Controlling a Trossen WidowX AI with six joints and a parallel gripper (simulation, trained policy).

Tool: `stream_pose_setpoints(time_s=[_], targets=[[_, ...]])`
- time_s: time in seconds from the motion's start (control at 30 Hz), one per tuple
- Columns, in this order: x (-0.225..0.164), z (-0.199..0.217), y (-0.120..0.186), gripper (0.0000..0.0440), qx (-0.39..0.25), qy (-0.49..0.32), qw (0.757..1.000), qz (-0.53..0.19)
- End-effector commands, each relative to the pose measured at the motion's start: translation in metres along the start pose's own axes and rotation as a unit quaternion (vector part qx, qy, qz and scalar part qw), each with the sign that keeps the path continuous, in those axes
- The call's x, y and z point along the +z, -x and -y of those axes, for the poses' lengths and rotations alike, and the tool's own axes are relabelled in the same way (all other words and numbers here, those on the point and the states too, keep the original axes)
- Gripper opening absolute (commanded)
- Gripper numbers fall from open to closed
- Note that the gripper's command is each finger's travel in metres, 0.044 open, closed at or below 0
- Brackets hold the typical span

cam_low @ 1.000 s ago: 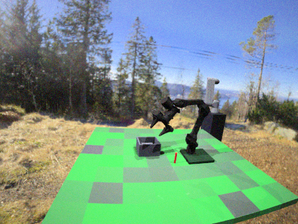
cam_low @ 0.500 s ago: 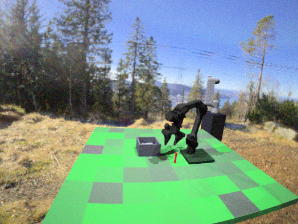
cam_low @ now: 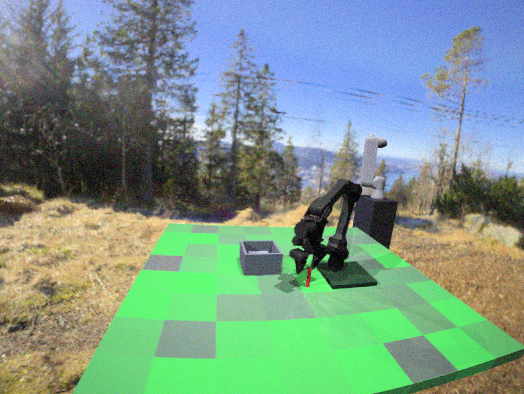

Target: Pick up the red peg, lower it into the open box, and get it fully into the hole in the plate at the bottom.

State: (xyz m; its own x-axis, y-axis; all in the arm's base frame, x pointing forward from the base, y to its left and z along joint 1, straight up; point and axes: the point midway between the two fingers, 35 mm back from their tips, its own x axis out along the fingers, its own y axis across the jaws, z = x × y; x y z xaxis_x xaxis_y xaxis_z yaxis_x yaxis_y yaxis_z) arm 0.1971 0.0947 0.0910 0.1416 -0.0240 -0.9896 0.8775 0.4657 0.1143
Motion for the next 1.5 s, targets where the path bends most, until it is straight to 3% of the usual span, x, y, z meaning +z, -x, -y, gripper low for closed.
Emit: stream_pose_setpoints(time_s=[0.0, 0.2, 0.73, 1.47], targets=[[-0.004, 0.003, -0.022, 0.044, -0.001, 0.001, 1.0, 0.004], [-0.008, 0.006, -0.044, 0.0418, 0.005, -0.004, 1.0, 0.003], [-0.013, 0.014, -0.049, 0.0007, -0.018, -0.002, 0.999, -0.048], [0.047, -0.005, 0.022, 0.0, 0.037, 0.076, 0.995, 0.057]])
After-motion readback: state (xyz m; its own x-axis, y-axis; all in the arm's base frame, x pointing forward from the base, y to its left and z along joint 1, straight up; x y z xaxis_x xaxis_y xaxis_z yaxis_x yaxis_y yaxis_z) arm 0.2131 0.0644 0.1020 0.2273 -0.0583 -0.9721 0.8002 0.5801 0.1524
